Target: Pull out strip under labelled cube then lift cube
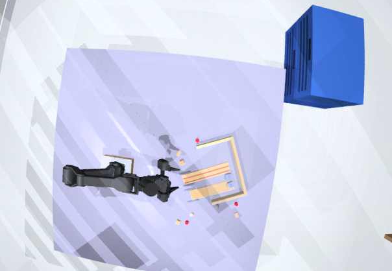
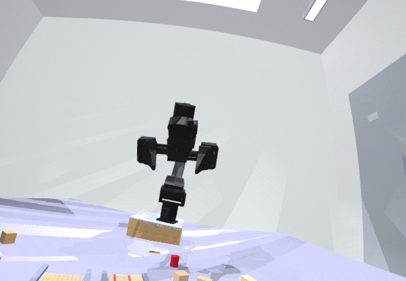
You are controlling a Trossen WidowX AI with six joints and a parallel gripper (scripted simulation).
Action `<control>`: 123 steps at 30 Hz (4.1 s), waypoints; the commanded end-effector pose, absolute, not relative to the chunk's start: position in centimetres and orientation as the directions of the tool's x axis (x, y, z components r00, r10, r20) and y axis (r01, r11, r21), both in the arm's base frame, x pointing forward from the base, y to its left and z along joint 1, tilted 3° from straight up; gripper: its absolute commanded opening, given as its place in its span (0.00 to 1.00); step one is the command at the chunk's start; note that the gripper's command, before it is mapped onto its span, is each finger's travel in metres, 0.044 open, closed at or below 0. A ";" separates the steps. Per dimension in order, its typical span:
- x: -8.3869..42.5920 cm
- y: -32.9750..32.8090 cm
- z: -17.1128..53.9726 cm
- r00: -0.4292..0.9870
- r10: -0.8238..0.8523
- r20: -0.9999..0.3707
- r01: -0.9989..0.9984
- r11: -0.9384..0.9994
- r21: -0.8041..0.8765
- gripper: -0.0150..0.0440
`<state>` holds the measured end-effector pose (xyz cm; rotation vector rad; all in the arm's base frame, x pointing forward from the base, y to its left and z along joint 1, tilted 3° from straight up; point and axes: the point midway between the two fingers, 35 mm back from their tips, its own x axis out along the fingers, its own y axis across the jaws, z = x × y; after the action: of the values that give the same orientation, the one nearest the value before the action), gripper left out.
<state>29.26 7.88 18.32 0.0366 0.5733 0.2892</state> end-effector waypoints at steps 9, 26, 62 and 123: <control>29.6 6.7 17.8 0.820 0.217 -0.530 -0.238 0.971 0.029 0.93; 32.0 6.0 17.9 0.758 0.175 -0.628 -0.247 0.968 -0.028 0.71; 43.8 -0.9 6.4 0.065 0.035 -0.997 -0.540 0.842 -0.005 0.25; 44.2 -0.9 0.6 0.065 0.035 -0.997 -0.540 0.842 -0.005 0.25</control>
<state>44.21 -0.81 0.65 -0.4209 1.4516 0.4544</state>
